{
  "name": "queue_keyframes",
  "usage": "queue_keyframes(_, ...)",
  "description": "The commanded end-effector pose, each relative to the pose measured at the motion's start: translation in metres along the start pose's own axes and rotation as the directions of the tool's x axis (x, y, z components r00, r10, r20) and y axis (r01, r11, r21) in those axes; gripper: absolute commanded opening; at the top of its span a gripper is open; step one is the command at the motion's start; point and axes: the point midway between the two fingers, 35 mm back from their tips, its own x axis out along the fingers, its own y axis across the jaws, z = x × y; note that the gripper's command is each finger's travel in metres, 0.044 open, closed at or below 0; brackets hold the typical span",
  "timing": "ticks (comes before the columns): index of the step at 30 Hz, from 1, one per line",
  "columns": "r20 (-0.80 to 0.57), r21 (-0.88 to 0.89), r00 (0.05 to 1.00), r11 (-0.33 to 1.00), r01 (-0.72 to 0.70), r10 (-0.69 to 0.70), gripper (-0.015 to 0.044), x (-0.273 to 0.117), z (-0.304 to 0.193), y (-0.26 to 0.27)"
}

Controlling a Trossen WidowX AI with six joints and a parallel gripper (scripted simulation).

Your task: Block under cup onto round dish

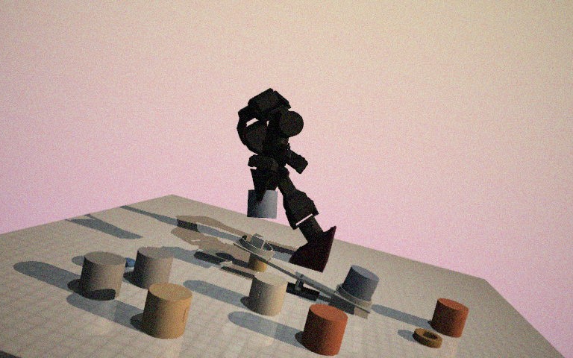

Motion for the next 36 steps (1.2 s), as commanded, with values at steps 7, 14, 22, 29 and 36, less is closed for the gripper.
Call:
queue_keyframes(7,0.000,-0.001,1.000,1.000,0.001,-0.001,0.0000,0.000,0.000,0.000)
queue_keyframes(14,0.000,-0.001,1.000,1.000,0.001,-0.001,0.0000,0.000,0.000,0.000)
queue_keyframes(22,0.000,-0.001,1.000,1.000,0.001,-0.001,0.0000,0.000,0.000,0.000)
queue_keyframes(29,0.002,0.000,1.000,1.000,-0.009,0.009,0.0000,0.006,-0.014,0.005)
queue_keyframes(36,0.002,0.005,0.999,0.999,-0.034,0.034,0.0000,0.020,-0.052,0.024)
